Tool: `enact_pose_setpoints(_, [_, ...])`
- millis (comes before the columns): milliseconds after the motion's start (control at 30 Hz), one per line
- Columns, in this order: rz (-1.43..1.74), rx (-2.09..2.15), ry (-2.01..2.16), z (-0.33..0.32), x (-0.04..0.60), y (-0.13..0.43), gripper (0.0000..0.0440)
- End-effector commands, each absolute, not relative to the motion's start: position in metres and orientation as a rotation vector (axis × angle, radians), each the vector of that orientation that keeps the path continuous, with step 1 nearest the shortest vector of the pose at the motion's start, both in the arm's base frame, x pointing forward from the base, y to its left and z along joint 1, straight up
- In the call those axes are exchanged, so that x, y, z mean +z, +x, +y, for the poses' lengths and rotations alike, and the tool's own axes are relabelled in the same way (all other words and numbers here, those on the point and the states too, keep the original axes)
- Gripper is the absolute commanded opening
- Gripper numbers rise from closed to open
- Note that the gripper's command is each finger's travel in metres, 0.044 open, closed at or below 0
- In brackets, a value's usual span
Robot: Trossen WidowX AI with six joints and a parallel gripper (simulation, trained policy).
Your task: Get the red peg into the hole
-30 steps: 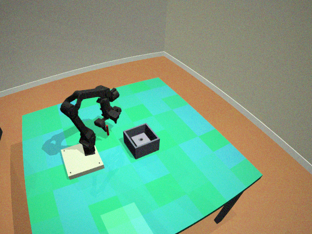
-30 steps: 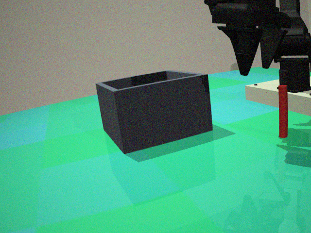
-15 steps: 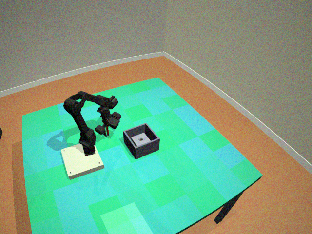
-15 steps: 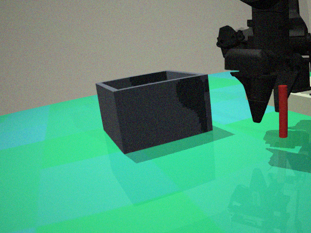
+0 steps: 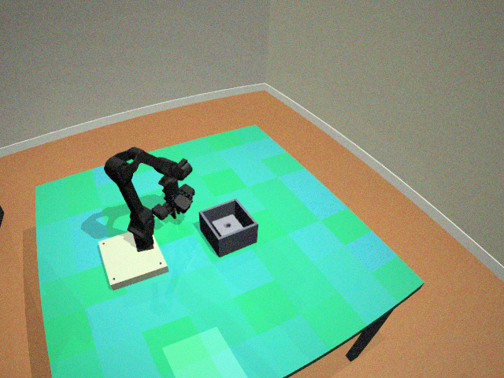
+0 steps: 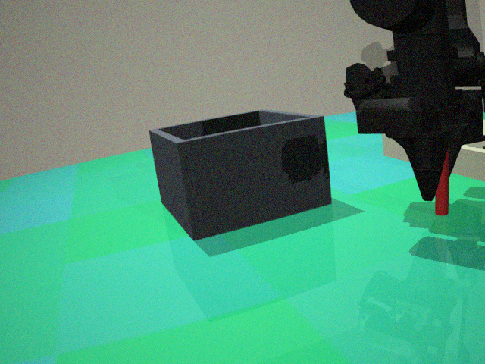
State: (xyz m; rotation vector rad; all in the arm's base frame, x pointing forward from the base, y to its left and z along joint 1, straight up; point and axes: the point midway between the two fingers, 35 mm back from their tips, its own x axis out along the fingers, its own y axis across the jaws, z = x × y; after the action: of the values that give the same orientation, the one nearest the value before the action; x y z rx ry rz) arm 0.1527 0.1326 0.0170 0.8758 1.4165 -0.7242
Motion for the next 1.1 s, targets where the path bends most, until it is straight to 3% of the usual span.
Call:
enact_pose_setpoints(0, [1.454,-0.721,0.881,0.133,0.018,0.152,0.0014])
enact_pose_setpoints(1067, [1.179,-0.581,0.758,0.085,0.128,0.226,0.0])
